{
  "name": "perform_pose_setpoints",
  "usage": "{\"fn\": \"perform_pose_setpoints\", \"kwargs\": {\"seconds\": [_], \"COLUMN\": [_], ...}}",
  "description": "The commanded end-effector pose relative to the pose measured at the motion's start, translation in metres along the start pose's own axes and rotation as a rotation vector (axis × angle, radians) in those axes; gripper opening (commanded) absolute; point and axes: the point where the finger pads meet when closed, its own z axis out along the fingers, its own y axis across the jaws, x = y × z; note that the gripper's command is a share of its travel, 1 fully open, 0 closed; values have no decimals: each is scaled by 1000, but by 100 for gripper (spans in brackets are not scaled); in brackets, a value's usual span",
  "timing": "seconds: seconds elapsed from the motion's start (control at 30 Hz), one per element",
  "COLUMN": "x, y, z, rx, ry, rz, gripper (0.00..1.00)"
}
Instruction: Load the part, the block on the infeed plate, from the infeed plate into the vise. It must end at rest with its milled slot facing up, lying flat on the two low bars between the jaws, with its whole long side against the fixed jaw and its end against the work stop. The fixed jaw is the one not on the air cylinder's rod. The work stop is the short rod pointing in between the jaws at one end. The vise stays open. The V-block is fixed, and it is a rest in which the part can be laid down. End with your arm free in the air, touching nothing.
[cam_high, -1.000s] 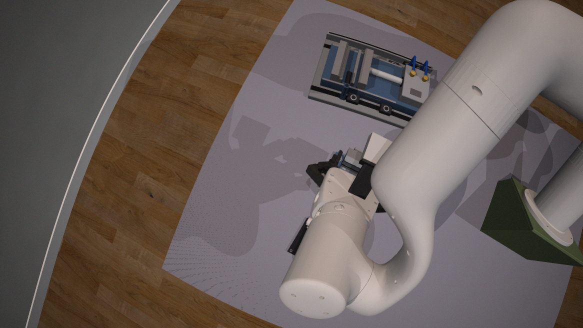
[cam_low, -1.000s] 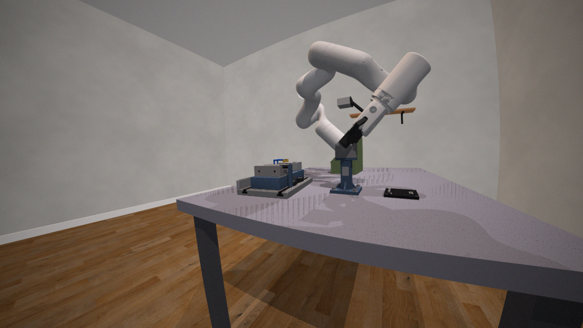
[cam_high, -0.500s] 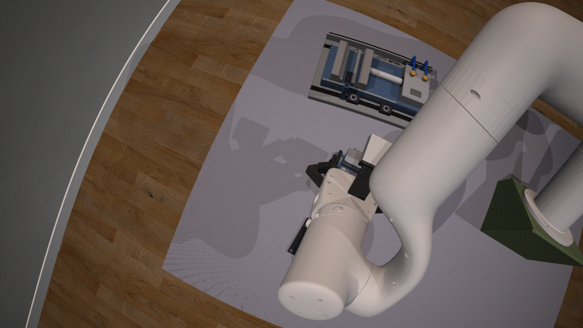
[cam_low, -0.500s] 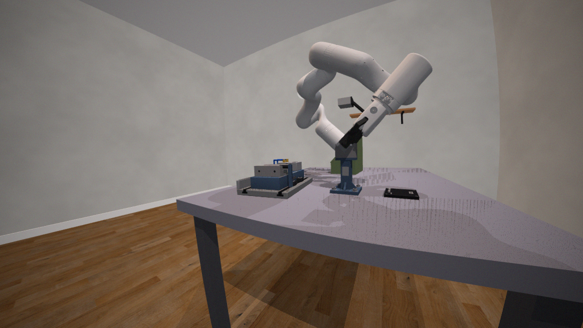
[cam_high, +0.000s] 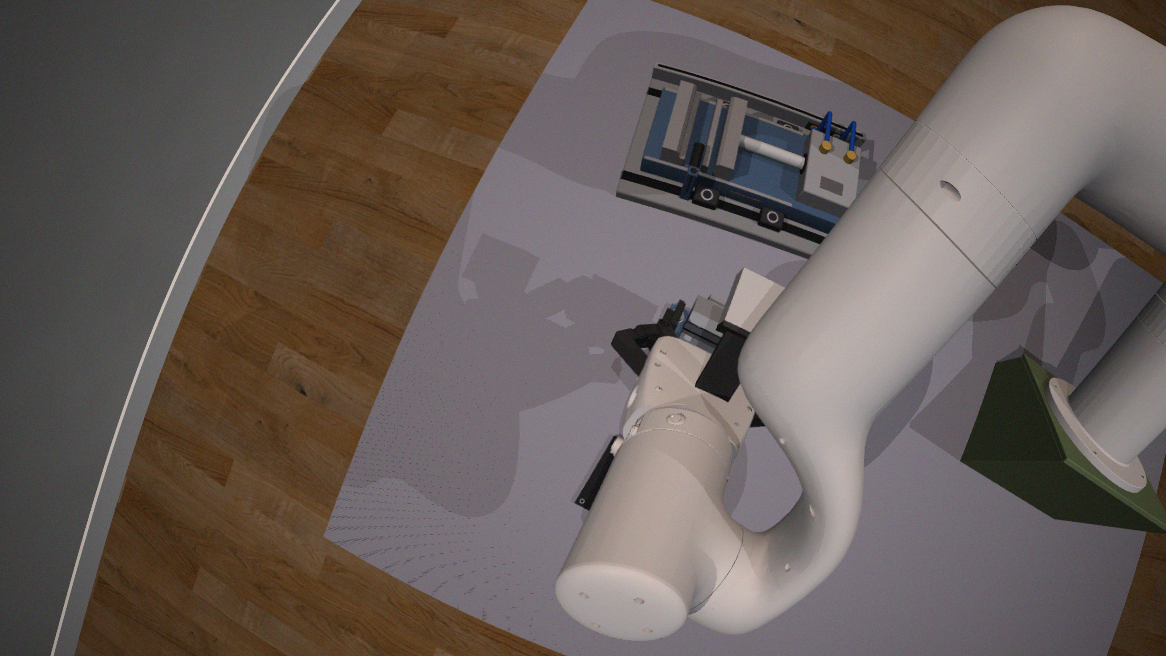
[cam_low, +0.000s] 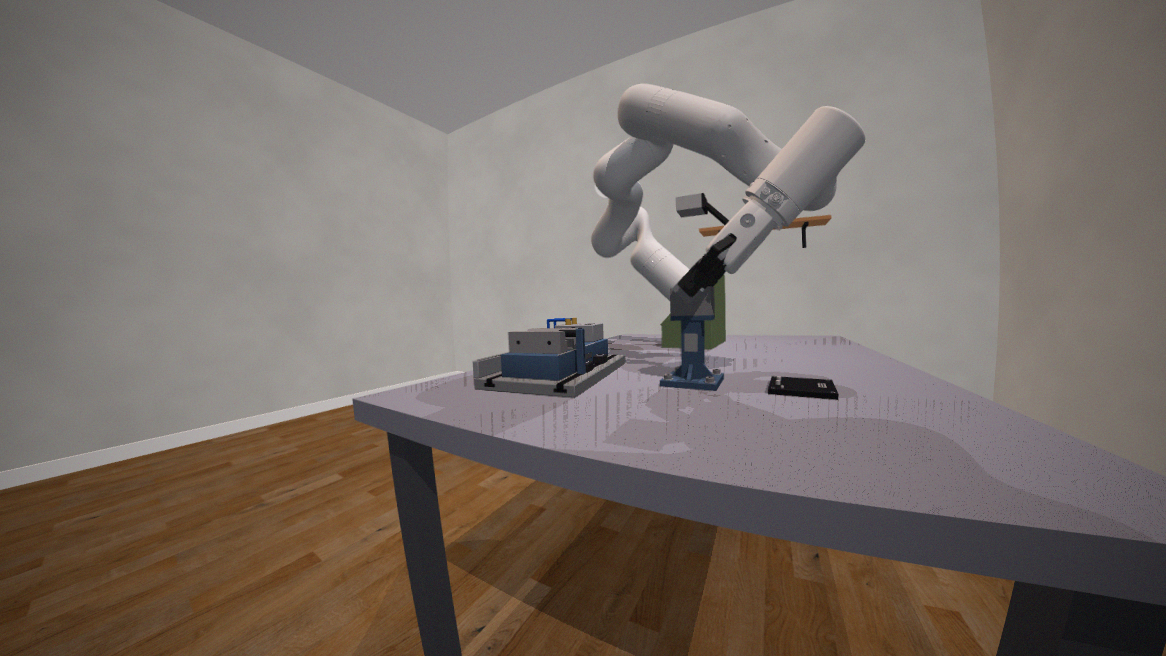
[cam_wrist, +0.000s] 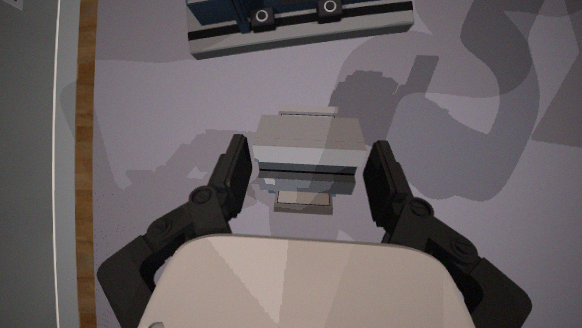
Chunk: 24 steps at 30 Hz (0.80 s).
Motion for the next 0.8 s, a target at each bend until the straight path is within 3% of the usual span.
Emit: {"fn": "perform_pose_setpoints", "kwargs": {"seconds": [0.0,0.1,0.13,0.77], "x": [1,1,1,1], "y": [-1,-1,-1,-1], "z": [-1,-1,-1,-1], "rx": [1,1,1,1], "ry": [-1,-1,-1,-1], "rz": [2,2,2,2], "gripper": [89,89,0,0]}}
